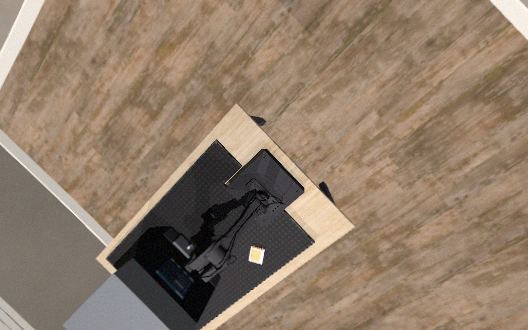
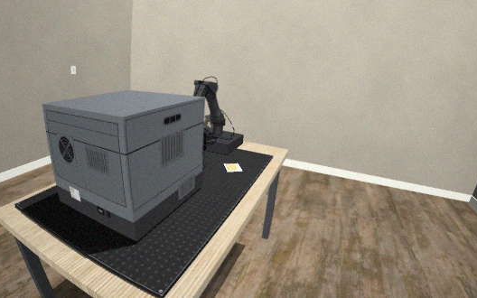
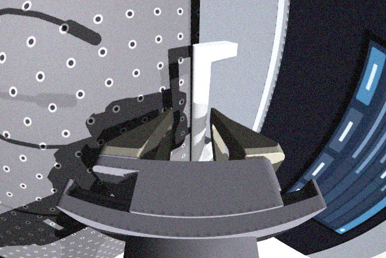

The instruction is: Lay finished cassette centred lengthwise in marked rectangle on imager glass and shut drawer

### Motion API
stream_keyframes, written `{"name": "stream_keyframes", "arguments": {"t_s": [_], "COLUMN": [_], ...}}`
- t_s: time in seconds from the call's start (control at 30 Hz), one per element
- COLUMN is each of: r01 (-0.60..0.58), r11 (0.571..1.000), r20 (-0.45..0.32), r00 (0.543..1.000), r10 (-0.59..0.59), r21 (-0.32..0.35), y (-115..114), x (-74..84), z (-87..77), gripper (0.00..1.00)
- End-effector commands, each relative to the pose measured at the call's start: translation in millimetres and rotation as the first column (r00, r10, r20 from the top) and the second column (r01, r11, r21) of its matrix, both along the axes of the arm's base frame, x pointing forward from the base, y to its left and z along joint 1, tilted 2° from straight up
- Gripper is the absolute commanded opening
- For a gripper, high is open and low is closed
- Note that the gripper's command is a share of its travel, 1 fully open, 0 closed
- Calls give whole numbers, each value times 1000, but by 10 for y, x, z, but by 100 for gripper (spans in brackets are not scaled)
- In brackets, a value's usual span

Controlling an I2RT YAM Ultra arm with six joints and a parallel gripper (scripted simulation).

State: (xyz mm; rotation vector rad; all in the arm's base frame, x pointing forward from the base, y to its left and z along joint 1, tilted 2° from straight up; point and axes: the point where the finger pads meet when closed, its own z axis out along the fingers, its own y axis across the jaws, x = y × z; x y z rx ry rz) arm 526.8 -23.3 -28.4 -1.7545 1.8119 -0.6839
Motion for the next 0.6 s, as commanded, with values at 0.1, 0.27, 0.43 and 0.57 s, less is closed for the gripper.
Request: {"name": "stream_keyframes", "arguments": {"t_s": [0.1,0.27,0.43,0.57], "r01": [3,3,3,3], "r11": [1000,1000,1000,1000], "r20": [57,24,24,24], "r00": [998,1000,1000,1000], "r10": [-4,-4,-4,-4], "r21": [7,8,8,8], "y": [22,29,29,29], "x": [156,65,65,65], "z": [223,123,123,123], "gripper": [0,0,0,0]}}
